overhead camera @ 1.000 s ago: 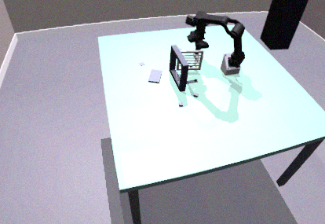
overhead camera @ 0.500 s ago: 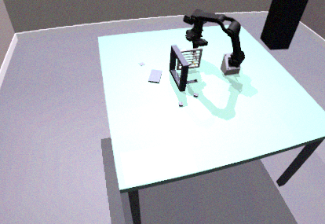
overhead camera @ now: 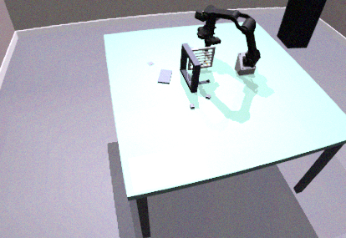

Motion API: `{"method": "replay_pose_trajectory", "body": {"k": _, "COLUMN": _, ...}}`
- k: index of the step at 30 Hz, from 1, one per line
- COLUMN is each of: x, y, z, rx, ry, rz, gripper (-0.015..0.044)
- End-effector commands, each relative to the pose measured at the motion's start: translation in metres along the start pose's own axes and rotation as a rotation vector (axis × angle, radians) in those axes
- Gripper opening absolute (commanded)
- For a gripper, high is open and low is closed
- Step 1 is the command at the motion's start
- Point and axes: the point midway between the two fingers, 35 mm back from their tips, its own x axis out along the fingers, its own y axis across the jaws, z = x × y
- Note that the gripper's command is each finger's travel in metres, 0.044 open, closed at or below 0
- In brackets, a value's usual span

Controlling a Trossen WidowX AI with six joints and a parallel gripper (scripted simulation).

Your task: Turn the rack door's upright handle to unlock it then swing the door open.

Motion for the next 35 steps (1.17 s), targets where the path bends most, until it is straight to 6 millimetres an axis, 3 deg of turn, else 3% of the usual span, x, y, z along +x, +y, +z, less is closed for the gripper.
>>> {"method": "replay_pose_trajectory", "body": {"k": 1, "x": 0.0, "y": 0.0, "z": 0.0, "rx": -0.011, "ry": 0.003, "rz": -0.001, "gripper": 0.0204}}
{"method": "replay_pose_trajectory", "body": {"k": 5, "x": 0.0, "y": 0.0, "z": 0.0, "rx": -0.011, "ry": 0.003, "rz": -0.001, "gripper": 0.0292}}
{"method": "replay_pose_trajectory", "body": {"k": 35, "x": -0.038, "y": -0.002, "z": 0.001, "rx": -0.006, "ry": 0.005, "rz": -0.004, "gripper": 0.0292}}
